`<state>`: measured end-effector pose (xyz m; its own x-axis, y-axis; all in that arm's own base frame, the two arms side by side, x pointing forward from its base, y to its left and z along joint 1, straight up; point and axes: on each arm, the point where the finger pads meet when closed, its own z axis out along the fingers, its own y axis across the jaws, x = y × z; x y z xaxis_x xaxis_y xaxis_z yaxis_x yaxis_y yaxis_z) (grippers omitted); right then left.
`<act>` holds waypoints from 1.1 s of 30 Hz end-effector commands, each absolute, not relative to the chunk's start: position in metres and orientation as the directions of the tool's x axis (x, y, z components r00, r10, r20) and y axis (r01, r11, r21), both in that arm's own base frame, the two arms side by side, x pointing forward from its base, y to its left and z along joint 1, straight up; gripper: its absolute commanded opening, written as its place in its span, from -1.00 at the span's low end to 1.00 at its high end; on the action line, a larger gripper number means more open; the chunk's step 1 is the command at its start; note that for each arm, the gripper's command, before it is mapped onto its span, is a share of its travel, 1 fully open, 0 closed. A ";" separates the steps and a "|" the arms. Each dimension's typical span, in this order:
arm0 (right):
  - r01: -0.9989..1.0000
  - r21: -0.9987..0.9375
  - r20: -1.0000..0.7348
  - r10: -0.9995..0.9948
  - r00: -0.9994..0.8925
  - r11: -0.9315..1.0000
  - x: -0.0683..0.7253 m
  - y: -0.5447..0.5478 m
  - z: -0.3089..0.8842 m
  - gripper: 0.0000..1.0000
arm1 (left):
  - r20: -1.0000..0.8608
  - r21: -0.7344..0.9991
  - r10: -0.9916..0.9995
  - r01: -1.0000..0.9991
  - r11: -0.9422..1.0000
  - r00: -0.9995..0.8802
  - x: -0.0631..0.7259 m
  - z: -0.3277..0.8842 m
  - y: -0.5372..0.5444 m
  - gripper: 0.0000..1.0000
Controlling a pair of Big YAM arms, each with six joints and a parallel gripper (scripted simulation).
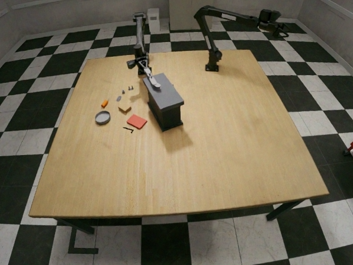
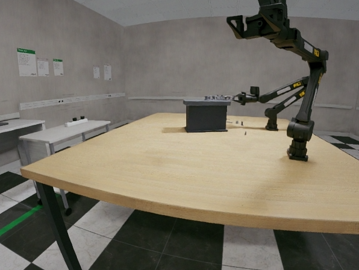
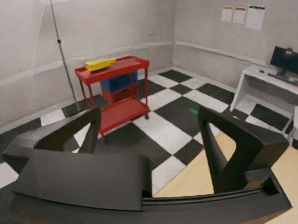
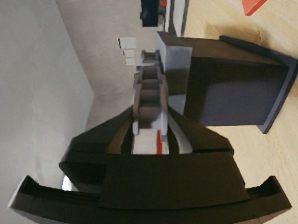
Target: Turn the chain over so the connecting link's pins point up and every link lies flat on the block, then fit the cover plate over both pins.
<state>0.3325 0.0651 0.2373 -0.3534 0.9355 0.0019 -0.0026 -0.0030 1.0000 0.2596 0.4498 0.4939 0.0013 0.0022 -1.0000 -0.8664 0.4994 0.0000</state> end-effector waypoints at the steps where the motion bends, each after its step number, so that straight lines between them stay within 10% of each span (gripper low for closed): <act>1: -0.032 0.999 0.008 0.939 -0.345 -0.020 0.335 0.062 0.248 -0.62 | -0.997 -0.002 0.069 -0.865 0.502 0.042 0.260 0.534 0.445 1.00; 8: -0.032 0.999 0.011 0.937 -0.348 -0.024 0.336 0.063 0.249 -0.62 | -0.997 -0.002 0.069 -0.865 0.502 0.042 0.260 0.534 0.445 1.00; 9: -0.033 0.999 0.004 0.936 -0.351 -0.016 0.335 0.064 0.248 1.00 | -0.997 -0.002 0.069 -0.865 0.502 0.042 0.260 0.534 0.445 1.00; 33: -0.012 1.000 -0.008 0.938 -0.346 0.004 0.315 0.055 0.244 1.00 | -0.997 -0.002 0.069 -0.865 0.502 0.042 0.260 0.534 0.445 1.00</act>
